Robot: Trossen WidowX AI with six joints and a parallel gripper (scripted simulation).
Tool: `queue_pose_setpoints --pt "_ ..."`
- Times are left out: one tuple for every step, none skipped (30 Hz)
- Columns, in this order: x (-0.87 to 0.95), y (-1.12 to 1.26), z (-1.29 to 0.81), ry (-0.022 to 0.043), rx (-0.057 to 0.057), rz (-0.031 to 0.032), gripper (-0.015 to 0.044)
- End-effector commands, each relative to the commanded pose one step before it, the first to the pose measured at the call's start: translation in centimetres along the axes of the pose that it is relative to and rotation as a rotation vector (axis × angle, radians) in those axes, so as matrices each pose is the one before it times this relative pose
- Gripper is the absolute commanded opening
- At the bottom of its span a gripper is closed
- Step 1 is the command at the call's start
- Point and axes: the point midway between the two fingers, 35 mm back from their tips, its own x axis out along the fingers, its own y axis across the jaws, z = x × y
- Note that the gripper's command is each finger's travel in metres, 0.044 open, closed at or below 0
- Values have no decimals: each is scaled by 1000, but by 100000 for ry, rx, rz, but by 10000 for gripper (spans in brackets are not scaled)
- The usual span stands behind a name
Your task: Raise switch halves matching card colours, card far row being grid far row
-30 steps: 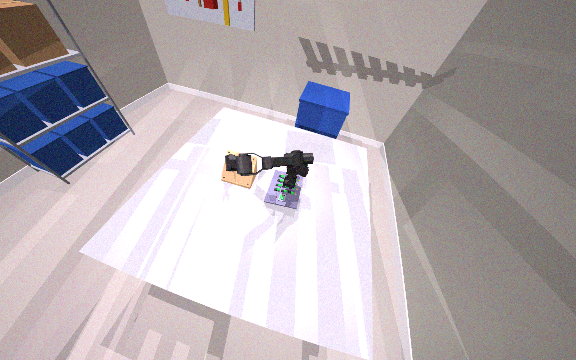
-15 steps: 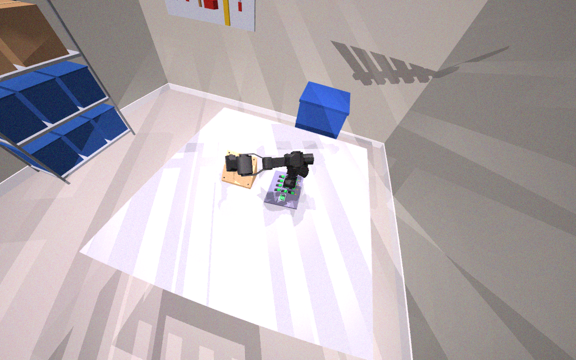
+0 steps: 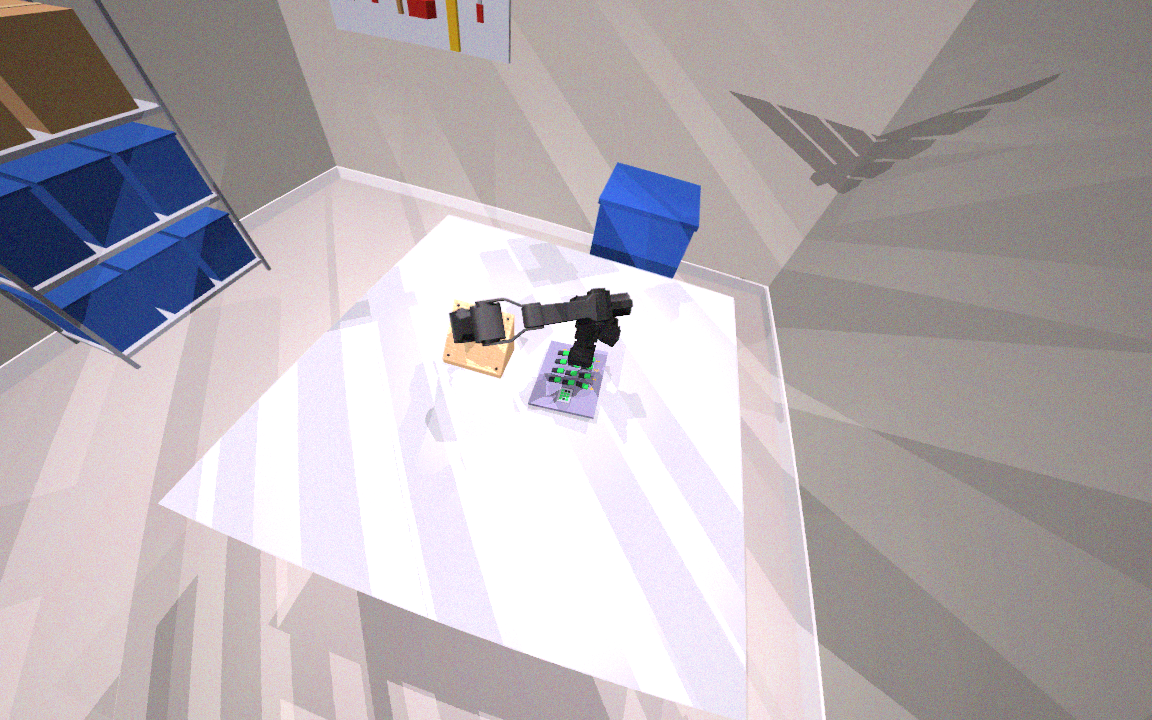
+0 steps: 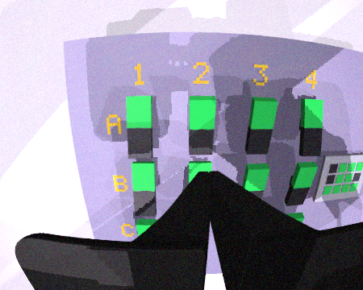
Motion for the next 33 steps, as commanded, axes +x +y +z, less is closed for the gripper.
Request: queue_pose_setpoints --pt "-2439 -6 94 -190 707 502 0" --pt "0 0 0 0 0 0 0" --pt "0 0 0 0 0 0 0" --pt "0 0 0 0 0 0 0" --pt "-4 -281 29 0 -10 23 0" --pt "-8 -845 72 1 -25 51 0" --pt "-6 -1414 71 1 -31 26 0" --pt "4 -1777 1 5 -21 -73 0" --pt "11 -1416 -70 13 -4 -141 0" --pt "10 -848 -72 13 3 -120 0" --pt "4 -282 -29 6 2 -46 0" --pt "0 0 0 0 0 0 0" --pt "0 0 0 0 0 0 0" --pt "0 0 0 0 0 0 0" --pt "0 0 0 0 0 0 0" --pt "0 0 0 0 0 0 0" --pt "0 0 0 0 0 0 0" --pt "199 8 7 -149 -2 28 0" --pt "594 17 12 -447 -3 59 0" --pt "978 5 -12 -742 2 14 0" --pt "962 -24 -54 -734 9 -91 0" --pt "568 -27 -53 -434 8 -104 0" --pt "188 -11 -21 -143 3 -43 0" --pt "0 0 0 0 0 0 0" --pt "0 0 0 0 0 0 0" --pt "0 0 0 0 0 0 0" --pt "125 -1 -3 0 1 -4 0" --pt "373 -4 -13 -1 3 -18 0" --pt "371 -7 -18 -1 3 -27 0" --pt "123 -3 -7 0 1 -11 0" --pt "0 0 0 0 0 0 0" --pt "25 0 0 0 0 1 0" --pt "53 1 0 0 0 1 0"
